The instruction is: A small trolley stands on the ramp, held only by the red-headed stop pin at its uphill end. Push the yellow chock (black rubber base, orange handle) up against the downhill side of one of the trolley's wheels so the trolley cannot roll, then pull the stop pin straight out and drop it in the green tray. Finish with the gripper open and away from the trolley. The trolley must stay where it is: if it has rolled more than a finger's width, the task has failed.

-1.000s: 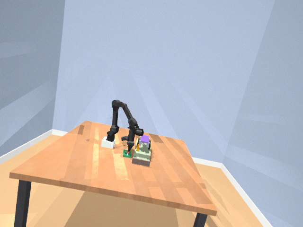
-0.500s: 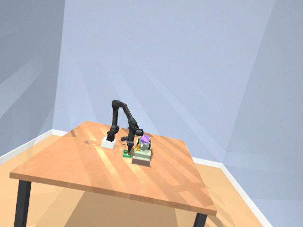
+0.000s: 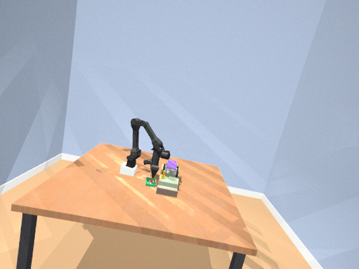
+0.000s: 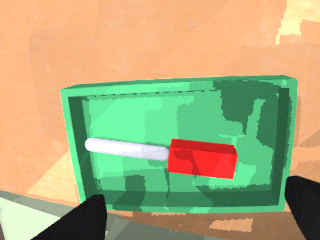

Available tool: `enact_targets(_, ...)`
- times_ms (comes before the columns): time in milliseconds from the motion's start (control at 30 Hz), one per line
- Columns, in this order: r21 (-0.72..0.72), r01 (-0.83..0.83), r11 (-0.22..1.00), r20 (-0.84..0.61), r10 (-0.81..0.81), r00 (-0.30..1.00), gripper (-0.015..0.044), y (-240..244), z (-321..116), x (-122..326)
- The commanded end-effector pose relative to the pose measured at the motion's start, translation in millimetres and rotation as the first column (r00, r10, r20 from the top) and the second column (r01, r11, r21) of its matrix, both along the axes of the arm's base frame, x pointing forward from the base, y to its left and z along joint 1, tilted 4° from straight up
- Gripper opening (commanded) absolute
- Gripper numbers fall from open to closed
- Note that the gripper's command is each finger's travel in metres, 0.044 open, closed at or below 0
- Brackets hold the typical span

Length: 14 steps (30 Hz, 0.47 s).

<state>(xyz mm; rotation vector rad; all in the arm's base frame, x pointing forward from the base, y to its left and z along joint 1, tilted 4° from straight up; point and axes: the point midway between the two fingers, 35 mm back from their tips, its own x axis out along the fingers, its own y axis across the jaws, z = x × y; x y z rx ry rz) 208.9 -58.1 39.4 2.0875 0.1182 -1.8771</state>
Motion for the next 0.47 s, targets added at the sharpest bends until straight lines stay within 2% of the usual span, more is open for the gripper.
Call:
enact_targets(0, -0.006, 0.007, 1.000, 0.005, -0.007, 1.000, 0.0440, 0, 13, -2)
enact_targets(433, -0.006, 0.008, 1.000, 0.005, -0.008, 1.000, 0.0440, -1, 56, -9)
